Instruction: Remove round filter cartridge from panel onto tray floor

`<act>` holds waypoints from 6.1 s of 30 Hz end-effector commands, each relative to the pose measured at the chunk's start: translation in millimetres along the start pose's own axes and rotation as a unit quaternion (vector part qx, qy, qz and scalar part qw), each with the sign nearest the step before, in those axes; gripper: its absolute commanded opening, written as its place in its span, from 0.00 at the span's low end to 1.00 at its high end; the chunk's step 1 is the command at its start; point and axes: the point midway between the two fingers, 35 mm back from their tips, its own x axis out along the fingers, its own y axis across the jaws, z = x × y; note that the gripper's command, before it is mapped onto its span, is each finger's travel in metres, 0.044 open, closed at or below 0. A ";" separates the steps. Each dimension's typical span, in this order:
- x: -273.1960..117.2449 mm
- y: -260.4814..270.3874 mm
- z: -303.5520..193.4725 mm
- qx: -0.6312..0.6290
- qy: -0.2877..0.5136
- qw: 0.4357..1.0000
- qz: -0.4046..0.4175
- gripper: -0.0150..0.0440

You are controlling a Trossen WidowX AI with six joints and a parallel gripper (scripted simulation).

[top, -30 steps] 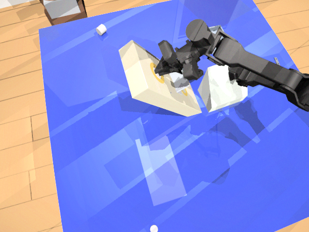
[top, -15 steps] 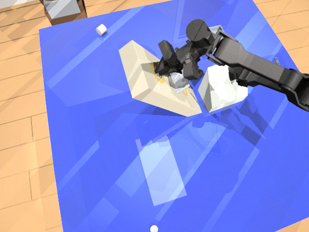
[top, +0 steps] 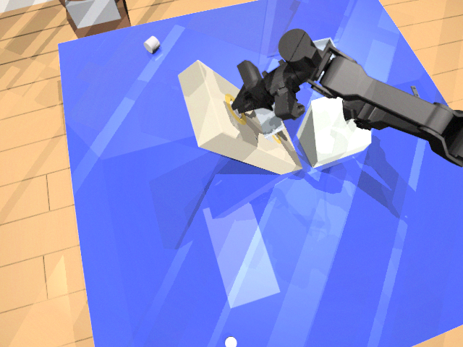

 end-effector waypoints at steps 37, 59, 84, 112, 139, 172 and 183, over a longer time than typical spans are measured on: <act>6.3 -0.6 -0.4 0.000 0.000 1.000 -0.002 0.39; 12.8 1.5 -0.4 0.201 0.002 0.980 0.003 0.25; 13.5 1.5 -0.4 0.596 0.003 0.803 0.002 0.25; -24.7 0.7 -5.9 0.656 0.012 0.755 0.004 0.25; -61.9 25.7 -0.7 0.658 0.006 0.753 0.002 0.25; -56.7 71.3 1.5 0.658 0.006 0.753 0.002 0.44; -64.2 1.3 -1.1 0.658 0.006 0.753 0.002 0.44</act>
